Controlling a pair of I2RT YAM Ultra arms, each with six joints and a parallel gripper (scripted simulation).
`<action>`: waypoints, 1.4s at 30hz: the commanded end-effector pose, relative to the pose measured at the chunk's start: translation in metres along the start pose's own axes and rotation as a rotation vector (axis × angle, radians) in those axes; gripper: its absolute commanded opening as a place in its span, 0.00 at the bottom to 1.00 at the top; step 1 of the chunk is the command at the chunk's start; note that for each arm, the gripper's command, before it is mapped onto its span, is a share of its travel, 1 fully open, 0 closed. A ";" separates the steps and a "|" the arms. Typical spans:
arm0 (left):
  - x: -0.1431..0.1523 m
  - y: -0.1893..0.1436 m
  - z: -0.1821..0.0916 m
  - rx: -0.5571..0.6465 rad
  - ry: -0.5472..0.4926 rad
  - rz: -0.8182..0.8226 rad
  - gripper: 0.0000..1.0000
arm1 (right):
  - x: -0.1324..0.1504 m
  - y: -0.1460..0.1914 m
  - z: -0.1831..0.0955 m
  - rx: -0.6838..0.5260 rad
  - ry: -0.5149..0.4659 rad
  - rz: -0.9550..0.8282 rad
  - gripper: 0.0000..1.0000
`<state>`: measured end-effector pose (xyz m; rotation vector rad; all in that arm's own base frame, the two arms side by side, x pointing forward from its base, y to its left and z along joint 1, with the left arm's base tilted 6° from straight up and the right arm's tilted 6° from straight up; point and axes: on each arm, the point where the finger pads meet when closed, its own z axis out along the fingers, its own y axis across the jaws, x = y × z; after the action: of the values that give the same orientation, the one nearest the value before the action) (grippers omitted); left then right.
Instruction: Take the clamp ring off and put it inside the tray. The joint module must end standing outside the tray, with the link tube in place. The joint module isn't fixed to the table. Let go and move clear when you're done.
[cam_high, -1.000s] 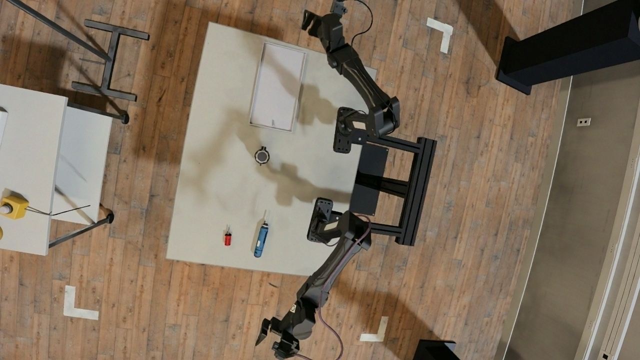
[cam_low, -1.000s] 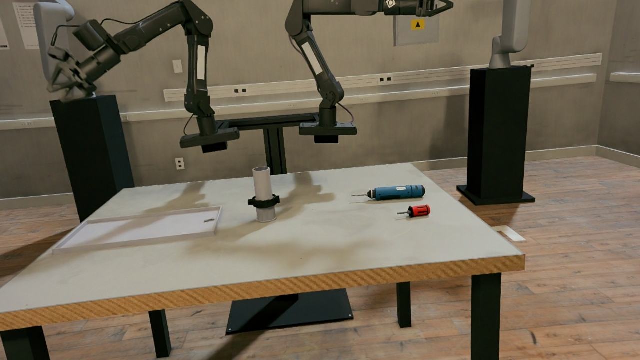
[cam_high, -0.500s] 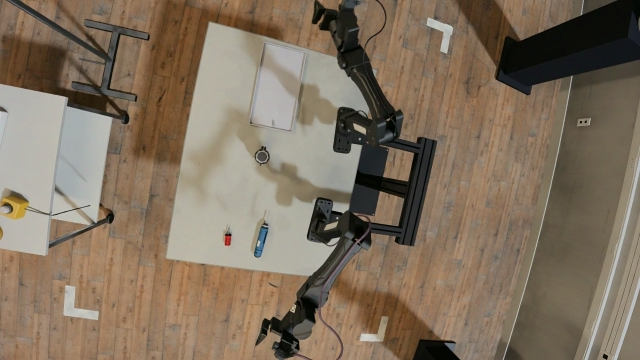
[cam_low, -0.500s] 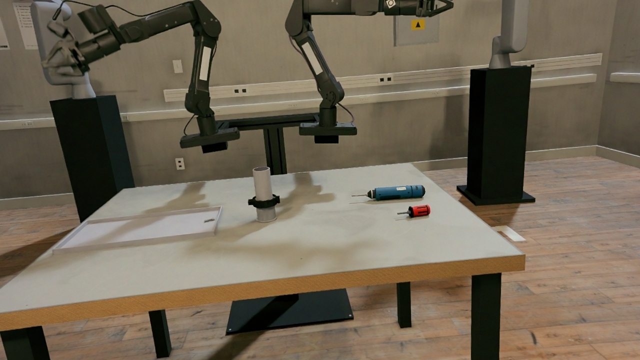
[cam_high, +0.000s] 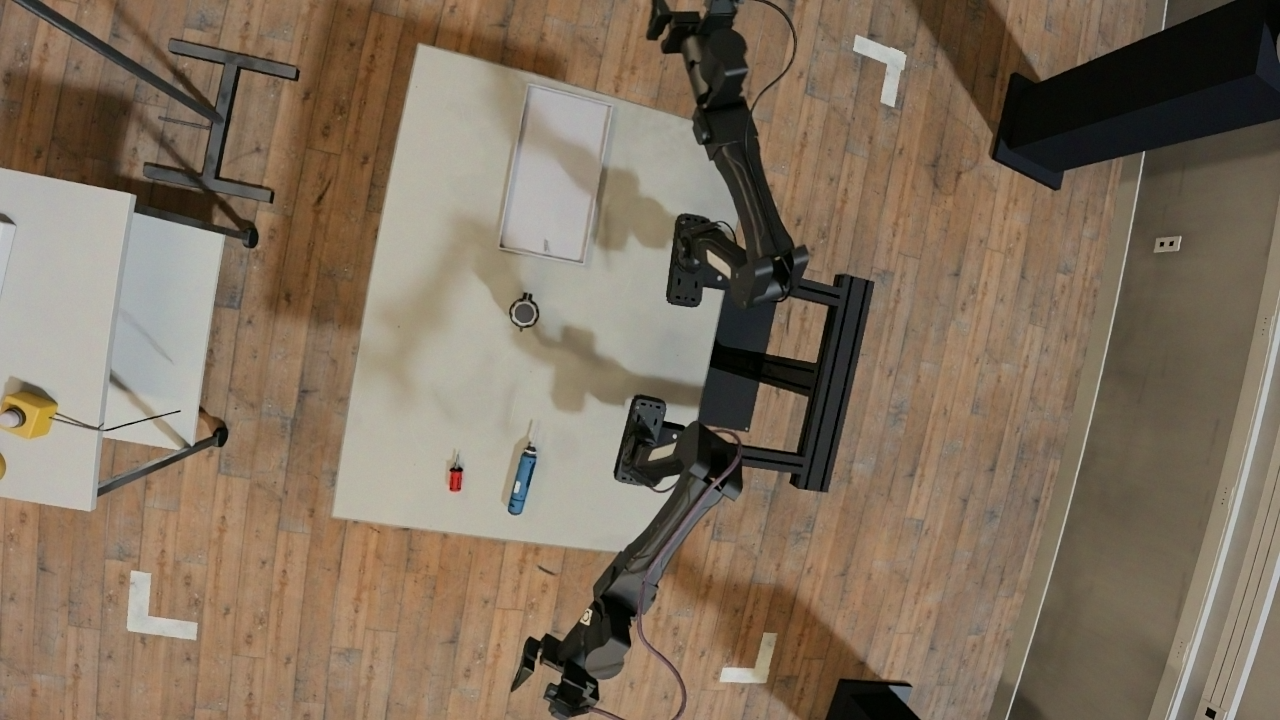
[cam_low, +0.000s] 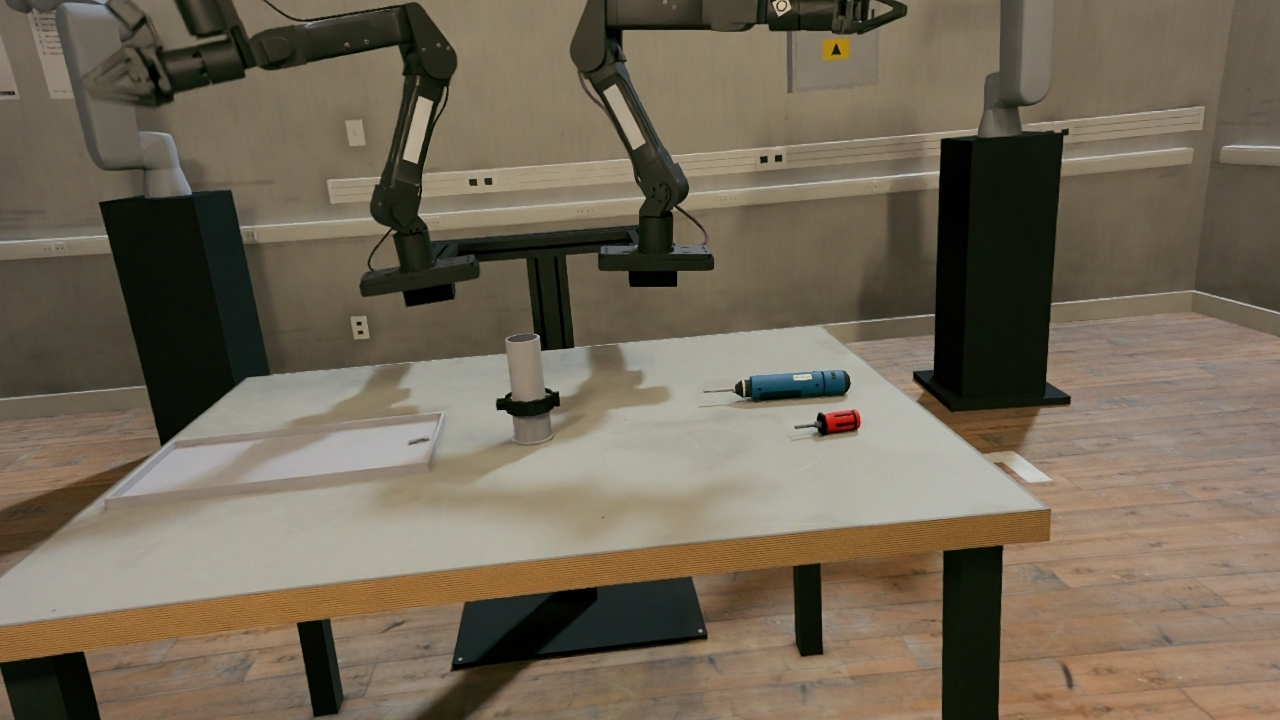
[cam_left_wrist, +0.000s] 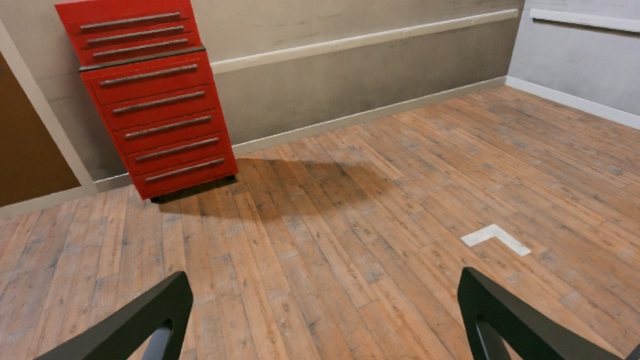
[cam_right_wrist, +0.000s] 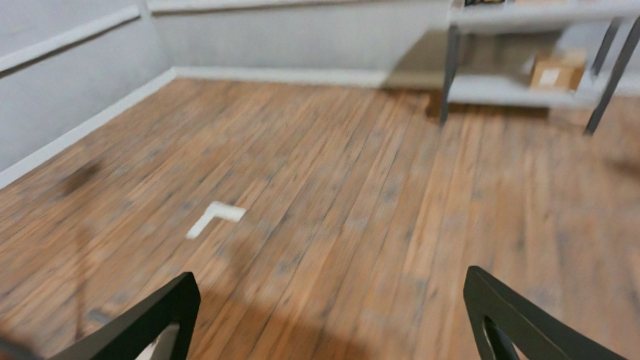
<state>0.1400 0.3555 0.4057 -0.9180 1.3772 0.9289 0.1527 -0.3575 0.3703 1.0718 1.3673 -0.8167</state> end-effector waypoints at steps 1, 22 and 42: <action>-0.008 0.003 -0.002 -0.013 -0.021 -0.011 1.00 | -0.053 -0.005 -0.017 -0.019 -0.140 -0.106 1.00; -0.008 0.003 -0.002 -0.013 -0.021 -0.011 1.00 | -0.040 -0.007 -0.012 -0.017 -0.107 -0.119 1.00; -0.008 0.003 -0.002 -0.013 -0.021 -0.011 1.00 | -0.046 -0.010 -0.012 -0.001 -0.122 -0.107 1.00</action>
<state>0.1400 0.3555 0.4057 -0.9180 1.3772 0.9289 0.1409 -0.3556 0.4052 0.9349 1.3620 -0.9258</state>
